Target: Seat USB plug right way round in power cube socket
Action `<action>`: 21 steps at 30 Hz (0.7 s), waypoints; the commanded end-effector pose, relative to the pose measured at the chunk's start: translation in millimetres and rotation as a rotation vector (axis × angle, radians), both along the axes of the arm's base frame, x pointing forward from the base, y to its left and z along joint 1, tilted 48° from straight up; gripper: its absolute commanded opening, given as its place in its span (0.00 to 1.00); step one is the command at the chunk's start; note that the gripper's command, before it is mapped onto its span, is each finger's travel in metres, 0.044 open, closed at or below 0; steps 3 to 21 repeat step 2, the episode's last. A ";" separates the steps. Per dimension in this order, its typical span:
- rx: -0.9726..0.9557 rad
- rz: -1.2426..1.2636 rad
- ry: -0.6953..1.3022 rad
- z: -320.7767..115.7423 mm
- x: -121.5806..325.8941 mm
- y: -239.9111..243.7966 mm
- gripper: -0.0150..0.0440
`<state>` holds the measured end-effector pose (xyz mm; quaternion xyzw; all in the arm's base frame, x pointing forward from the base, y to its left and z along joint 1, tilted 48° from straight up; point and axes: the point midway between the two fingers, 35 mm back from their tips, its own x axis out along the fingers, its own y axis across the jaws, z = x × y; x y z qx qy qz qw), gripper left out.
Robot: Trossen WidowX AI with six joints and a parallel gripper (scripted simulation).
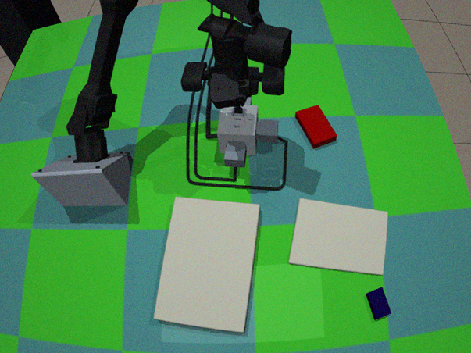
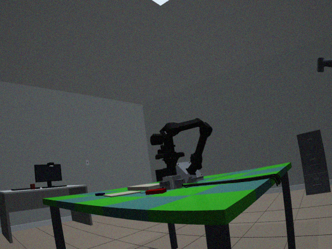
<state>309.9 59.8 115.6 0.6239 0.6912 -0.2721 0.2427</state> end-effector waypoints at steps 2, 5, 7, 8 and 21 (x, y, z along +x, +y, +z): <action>-0.004 0.003 -0.007 3.8 2.4 -4.1 0.42; -0.004 0.003 -0.007 3.8 2.4 -4.1 0.42; -0.004 0.003 -0.007 3.8 2.4 -4.1 0.42; -0.004 0.003 -0.007 3.8 2.4 -4.1 0.42; -0.004 0.003 -0.007 3.8 2.4 -4.1 0.42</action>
